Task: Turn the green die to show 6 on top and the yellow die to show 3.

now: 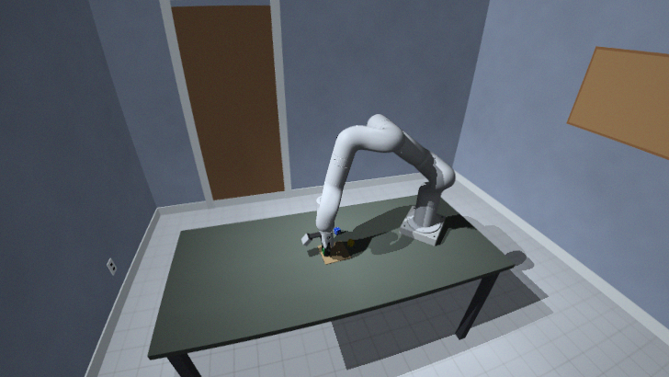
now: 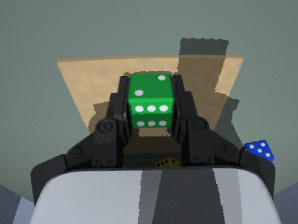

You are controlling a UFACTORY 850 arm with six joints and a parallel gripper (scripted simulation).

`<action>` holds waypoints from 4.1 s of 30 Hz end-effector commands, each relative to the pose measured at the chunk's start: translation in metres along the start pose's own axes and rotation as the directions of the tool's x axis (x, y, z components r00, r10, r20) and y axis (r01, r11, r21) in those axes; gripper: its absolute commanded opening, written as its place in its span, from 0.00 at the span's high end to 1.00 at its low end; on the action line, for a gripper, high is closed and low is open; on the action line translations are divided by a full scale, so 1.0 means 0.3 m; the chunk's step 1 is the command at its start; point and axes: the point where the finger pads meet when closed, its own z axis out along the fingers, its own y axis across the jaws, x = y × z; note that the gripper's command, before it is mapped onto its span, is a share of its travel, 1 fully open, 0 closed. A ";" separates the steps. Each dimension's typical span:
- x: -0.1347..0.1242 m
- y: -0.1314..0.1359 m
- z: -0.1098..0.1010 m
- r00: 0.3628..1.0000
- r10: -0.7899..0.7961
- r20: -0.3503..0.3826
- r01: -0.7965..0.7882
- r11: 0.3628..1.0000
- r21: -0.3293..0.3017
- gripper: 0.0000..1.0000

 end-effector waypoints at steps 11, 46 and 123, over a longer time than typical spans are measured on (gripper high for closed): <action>0.003 0.000 -0.002 1.000 0.000 -0.002 0.000 1.000 0.000 0.73; 0.003 0.000 0.010 1.000 0.000 -0.002 0.000 1.000 0.000 0.73; 0.003 0.000 -0.065 1.000 0.000 -0.002 0.000 1.000 0.000 0.53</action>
